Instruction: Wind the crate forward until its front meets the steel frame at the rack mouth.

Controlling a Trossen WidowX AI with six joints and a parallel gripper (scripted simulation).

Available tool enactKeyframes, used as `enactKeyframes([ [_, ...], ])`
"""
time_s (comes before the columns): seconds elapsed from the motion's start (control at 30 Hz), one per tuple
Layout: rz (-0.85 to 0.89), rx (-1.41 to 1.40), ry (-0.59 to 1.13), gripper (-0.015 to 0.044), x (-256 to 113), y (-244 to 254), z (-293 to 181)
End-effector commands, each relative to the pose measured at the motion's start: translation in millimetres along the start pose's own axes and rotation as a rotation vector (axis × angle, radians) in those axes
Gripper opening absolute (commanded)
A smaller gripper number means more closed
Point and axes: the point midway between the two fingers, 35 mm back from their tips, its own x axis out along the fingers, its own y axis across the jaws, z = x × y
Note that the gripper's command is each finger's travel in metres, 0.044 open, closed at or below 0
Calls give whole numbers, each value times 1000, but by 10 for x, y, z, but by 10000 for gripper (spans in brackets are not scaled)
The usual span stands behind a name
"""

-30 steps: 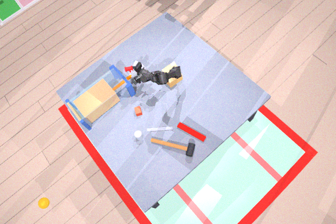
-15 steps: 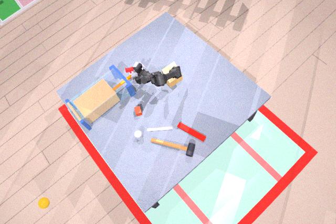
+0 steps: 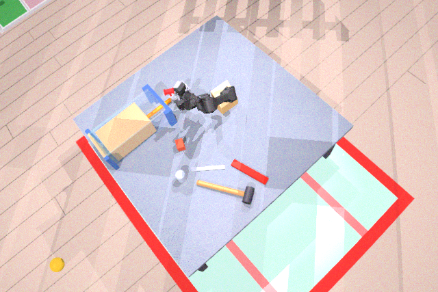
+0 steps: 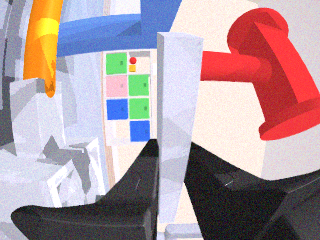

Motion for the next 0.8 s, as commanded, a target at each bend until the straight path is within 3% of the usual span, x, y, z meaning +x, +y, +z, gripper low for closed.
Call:
enactKeyframes([
  [0.0,-14,8,6,0,-16,-16,-6],
  [0.77,-13,8,-19,0,-49,93,-18],
])
